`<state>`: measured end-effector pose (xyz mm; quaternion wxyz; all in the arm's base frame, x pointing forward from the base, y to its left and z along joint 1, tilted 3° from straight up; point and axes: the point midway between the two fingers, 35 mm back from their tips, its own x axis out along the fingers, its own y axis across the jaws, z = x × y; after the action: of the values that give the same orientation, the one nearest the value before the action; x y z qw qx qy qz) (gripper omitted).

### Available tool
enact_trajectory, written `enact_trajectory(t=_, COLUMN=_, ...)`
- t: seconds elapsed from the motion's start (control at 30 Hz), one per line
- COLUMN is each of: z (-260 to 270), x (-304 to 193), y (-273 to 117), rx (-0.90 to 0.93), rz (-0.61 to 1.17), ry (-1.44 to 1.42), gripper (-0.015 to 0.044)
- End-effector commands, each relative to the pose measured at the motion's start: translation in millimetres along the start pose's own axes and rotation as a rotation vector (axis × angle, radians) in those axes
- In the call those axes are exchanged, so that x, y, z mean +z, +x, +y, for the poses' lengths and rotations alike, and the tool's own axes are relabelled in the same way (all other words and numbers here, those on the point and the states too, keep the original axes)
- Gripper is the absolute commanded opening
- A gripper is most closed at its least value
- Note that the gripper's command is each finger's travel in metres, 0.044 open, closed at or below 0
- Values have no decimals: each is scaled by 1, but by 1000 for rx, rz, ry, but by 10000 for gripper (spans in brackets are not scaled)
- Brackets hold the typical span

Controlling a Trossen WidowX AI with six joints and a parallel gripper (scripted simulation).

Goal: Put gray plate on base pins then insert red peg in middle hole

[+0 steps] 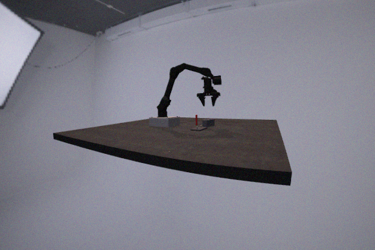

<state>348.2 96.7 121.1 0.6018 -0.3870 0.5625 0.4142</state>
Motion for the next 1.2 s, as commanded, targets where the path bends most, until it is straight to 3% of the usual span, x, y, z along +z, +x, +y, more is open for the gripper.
enact_trajectory(t=0.0, z=-9, x=-10, y=3, rx=16, rz=20, ry=-47, gripper=440)
enact_trajectory(t=0.13, z=-9, x=-9, y=5, rx=16, rz=20, ry=-47, gripper=440)
enact_trajectory(t=0.3, z=-8, x=-10, y=65, rx=16, rz=19, ry=-47, gripper=440)
enact_trajectory(t=1.17, z=-4, x=-8, y=106, rx=16, rz=22, ry=-50, gripper=440)
